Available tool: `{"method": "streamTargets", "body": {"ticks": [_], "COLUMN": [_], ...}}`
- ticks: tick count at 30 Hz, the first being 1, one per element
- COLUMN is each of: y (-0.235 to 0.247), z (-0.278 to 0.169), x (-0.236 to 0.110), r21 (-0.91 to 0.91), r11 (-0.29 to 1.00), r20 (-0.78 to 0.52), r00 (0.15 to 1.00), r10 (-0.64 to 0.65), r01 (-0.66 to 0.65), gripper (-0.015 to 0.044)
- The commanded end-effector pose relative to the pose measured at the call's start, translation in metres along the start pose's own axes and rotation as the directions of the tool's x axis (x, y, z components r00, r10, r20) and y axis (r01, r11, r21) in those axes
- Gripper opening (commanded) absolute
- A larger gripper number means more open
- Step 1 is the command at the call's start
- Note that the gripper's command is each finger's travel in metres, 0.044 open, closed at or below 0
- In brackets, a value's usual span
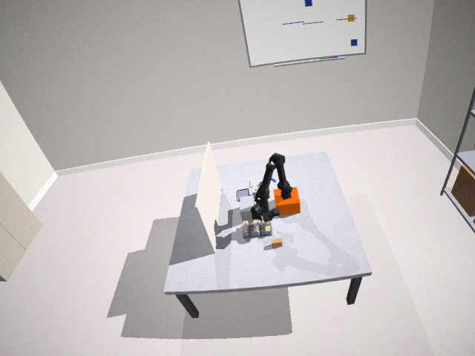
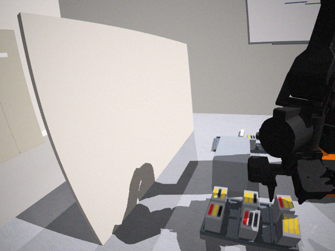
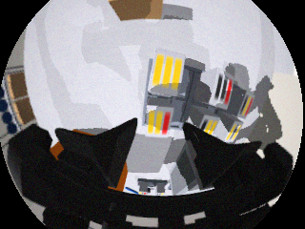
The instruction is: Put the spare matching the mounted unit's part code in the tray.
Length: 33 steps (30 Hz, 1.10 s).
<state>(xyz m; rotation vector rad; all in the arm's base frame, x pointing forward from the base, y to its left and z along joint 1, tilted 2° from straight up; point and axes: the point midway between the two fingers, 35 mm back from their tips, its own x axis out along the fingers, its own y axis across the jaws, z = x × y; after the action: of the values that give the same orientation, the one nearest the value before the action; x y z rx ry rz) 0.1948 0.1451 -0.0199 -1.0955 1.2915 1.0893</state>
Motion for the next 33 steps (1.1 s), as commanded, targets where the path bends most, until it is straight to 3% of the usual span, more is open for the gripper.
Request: {"method": "streamTargets", "body": {"ticks": [1, 28, 33], "y": [0.001, 0.003, 0.002], "z": [-0.001, -0.003, -0.003], "x": [0.008, 0.040, 0.039], "r21": [-0.004, -0.004, 0.000], "r11": [1.000, 1.000, 1.000], "r20": [-0.004, -0.004, -0.005], "r00": [1.000, 1.000, 1.000], "r10": [0.008, 0.008, 0.005], "r01": [-0.008, -0.008, -0.005], "gripper": [0.0300, 0.0300, 0.0169]}}
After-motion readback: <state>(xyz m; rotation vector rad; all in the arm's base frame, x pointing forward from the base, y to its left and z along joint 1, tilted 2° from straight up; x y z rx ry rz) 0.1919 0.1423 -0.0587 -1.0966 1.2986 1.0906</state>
